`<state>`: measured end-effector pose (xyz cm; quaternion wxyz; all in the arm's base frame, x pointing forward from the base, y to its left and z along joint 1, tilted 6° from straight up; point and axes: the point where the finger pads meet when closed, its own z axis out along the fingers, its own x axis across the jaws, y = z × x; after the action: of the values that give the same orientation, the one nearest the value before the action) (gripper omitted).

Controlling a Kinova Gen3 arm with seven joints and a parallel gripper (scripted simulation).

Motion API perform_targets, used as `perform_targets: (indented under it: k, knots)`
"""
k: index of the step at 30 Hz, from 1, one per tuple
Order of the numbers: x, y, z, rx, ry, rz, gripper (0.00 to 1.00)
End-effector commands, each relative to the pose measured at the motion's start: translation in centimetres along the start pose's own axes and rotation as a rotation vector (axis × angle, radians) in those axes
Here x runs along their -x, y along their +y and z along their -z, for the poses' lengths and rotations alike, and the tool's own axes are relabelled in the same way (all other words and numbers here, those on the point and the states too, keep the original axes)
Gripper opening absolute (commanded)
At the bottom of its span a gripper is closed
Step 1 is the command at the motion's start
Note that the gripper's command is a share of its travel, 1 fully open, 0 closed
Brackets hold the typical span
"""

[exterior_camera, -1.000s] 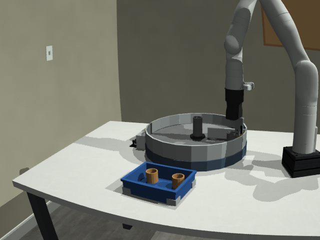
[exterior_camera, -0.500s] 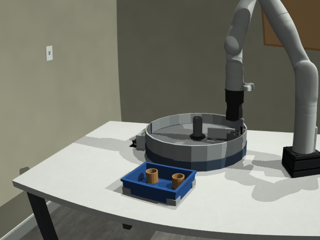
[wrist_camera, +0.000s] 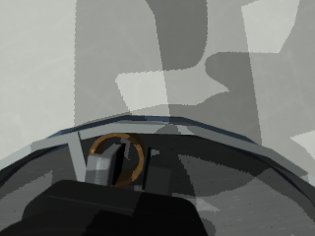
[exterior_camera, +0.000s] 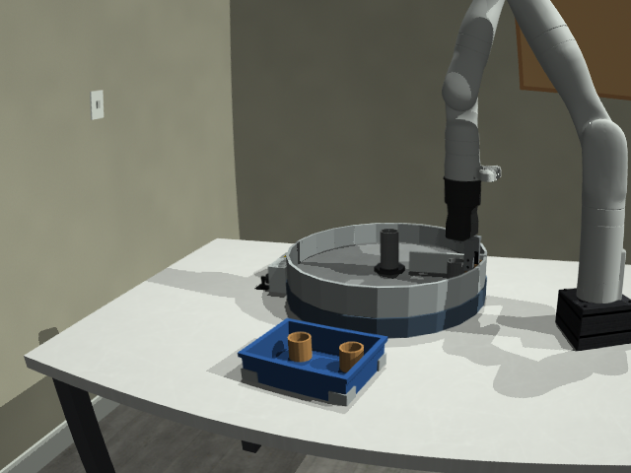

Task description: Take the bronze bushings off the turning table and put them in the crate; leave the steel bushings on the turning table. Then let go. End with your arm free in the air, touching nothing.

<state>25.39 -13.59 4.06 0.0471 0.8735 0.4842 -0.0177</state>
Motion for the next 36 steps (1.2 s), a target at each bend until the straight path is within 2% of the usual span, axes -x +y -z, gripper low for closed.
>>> perform_targets:
  k: [1,34,35,36]
  knots:
    - [-0.01,0.04,-0.06,0.001,0.0,0.0,0.45]
    - [-0.01,0.04,-0.87,0.001,0.0,0.0,0.45]
    - [-0.01,0.05,-0.86,0.001,0.0,0.0,0.0]
    - [-0.01,0.05,-0.86,0.001,0.0,0.0,0.0]
